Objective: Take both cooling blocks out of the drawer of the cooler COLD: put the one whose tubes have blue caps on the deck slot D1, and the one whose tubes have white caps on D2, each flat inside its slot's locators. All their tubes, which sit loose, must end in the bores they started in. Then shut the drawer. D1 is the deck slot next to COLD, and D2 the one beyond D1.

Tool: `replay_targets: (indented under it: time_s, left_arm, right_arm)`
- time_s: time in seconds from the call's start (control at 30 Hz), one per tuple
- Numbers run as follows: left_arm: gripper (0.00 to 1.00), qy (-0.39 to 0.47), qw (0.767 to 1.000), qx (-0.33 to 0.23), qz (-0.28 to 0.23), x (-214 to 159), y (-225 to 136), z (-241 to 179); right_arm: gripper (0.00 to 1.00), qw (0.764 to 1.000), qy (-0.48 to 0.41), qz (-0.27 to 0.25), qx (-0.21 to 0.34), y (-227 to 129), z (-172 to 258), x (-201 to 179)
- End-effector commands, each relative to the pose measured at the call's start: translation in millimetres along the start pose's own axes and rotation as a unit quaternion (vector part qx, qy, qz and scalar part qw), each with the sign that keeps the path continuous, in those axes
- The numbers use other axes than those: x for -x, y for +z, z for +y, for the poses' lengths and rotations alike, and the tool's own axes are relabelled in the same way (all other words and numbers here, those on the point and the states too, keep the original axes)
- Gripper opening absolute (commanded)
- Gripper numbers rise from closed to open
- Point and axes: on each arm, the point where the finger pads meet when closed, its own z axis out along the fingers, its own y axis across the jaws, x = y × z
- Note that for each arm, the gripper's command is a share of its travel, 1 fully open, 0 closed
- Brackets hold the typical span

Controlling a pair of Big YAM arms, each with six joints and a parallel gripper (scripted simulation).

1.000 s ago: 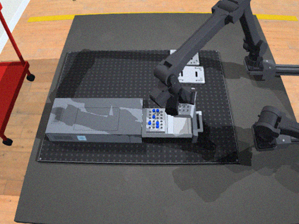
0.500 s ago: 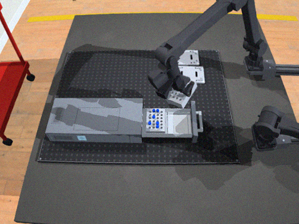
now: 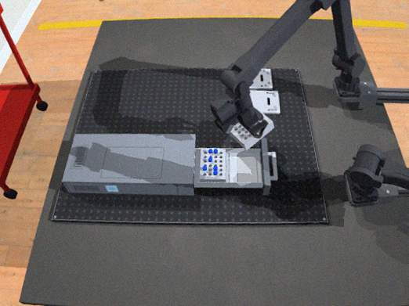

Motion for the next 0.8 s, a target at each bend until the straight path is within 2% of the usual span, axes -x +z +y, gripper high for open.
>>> replay_targets:
  time_s: [0.0,0.2,0.27,0.3,0.43,0.5,0.67,0.77]
  left_arm:
    - [0.00,0.004,1.000,0.000,0.017,-22.6,8.1,-2.4]
    - [0.00,0.004,1.000,0.000,0.017,-22.6,8.1,-2.4]
    - [0.00,0.004,1.000,0.000,0.017,-22.6,8.1,-2.4]
    - [0.00,0.004,1.000,0.000,0.017,-22.6,8.1,-2.4]
    - [0.00,0.004,1.000,0.000,0.017,-22.6,8.1,-2.4]
    - [0.00,0.004,1.000,0.000,0.017,-22.6,8.1,-2.4]
    - [0.00,0.004,1.000,0.000,0.017,-22.6,8.1,-2.4]
    - [0.00,0.004,1.000,0.000,0.017,-22.6,8.1,-2.4]
  right_arm:
    - [0.00,0.990,0.098,-0.102,-0.005,-67.4,-8.2,-1.6]
    - [0.00,0.976,0.178,-0.122,-0.003,-70.7,-23.9,-14.4]
    - [0.00,0.976,0.178,-0.122,-0.003,-70.7,-23.9,-14.4]
    - [0.00,0.970,0.189,-0.153,0.000,-73.8,-25.6,-14.2]
    - [0.00,0.959,0.238,-0.156,0.000,-86.9,-31.1,-14.7]
    - [0.00,0.954,0.262,-0.146,-0.002,-79.8,-34.3,-22.8]
    - [0.00,0.932,0.326,-0.161,0.000,-72.1,-46.9,-37.6]
    - [0.00,0.932,0.326,-0.161,-0.001,-71.8,-52.7,-43.3]
